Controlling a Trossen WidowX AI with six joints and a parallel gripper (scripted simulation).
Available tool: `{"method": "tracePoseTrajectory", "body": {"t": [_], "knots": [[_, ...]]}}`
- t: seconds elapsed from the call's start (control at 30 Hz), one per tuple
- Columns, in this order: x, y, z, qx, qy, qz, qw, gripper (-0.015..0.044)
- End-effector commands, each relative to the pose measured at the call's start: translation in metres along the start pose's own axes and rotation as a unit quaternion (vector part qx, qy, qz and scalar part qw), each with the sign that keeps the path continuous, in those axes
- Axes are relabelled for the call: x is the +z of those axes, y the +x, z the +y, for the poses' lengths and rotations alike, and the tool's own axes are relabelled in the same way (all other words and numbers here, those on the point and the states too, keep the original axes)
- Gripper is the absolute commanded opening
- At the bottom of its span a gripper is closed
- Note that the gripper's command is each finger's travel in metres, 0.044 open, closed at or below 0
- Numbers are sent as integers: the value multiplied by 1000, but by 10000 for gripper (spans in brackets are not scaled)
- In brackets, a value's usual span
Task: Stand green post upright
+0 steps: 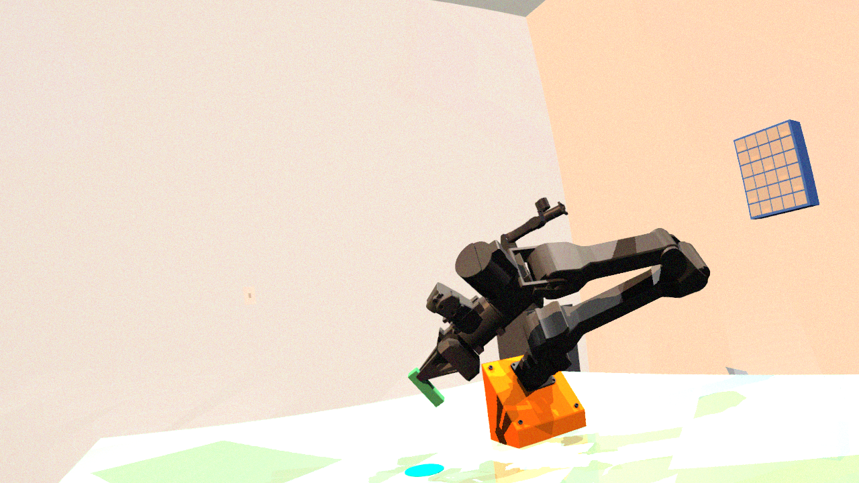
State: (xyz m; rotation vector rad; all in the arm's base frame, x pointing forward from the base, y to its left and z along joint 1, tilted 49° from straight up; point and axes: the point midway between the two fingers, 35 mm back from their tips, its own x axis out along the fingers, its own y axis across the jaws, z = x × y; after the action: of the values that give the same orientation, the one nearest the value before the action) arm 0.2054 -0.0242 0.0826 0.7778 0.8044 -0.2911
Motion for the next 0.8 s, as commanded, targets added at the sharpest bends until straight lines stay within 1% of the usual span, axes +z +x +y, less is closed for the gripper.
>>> {"method": "tracePoseTrajectory", "body": {"t": [0.0, 0.77], "knots": [[1, 0, 0, 5, 6, -18, 1000, 23], [4, -1, 1, 41, 41, -90, 994, 23]]}}
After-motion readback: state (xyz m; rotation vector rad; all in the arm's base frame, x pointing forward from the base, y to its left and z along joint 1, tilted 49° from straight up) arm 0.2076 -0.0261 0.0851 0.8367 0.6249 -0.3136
